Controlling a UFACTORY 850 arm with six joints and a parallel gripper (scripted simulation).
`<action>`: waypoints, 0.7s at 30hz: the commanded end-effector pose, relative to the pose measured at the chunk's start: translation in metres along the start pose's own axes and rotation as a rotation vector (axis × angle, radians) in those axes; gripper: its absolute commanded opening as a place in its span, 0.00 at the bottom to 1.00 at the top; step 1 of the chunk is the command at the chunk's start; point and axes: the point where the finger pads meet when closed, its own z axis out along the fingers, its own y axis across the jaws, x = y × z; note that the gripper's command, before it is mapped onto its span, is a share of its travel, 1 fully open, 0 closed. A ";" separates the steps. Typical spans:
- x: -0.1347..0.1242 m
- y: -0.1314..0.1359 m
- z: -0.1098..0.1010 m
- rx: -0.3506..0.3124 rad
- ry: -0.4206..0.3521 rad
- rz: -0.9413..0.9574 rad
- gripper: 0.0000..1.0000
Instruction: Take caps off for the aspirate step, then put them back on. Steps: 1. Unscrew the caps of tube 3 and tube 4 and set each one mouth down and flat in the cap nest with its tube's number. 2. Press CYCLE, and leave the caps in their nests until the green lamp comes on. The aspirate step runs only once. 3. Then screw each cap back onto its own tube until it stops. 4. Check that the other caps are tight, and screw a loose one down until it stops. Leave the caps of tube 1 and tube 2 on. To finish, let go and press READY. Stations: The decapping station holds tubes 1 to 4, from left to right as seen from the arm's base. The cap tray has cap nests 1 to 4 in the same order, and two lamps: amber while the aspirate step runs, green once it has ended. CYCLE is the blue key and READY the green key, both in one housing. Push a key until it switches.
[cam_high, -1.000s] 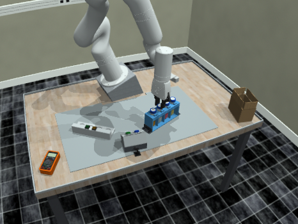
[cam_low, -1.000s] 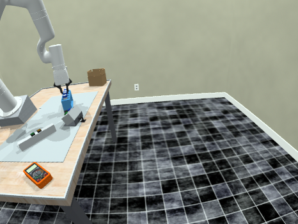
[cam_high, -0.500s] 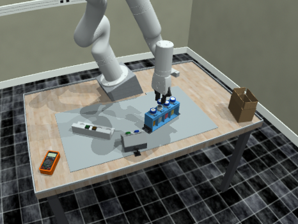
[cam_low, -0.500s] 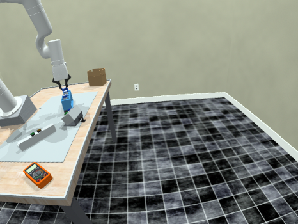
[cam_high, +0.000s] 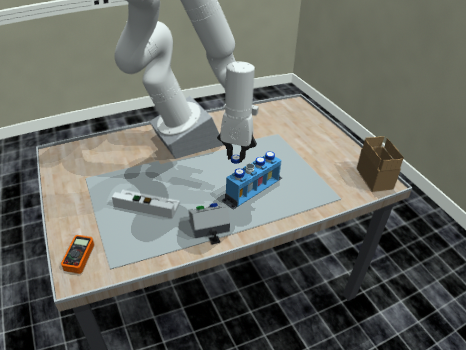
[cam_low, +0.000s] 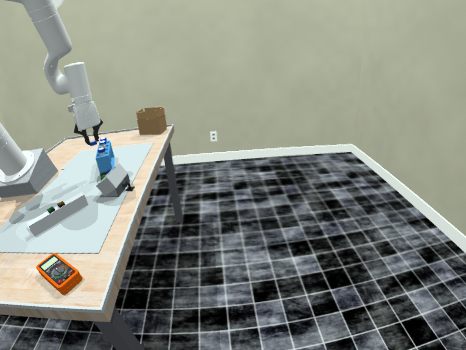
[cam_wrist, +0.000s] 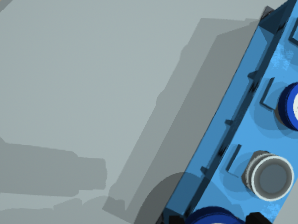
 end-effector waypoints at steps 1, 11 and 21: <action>-0.016 -0.027 -0.001 0.008 0.026 -0.101 0.00; -0.040 -0.071 -0.001 0.008 0.026 -0.101 0.00; -0.064 -0.115 -0.001 0.008 0.026 -0.101 0.00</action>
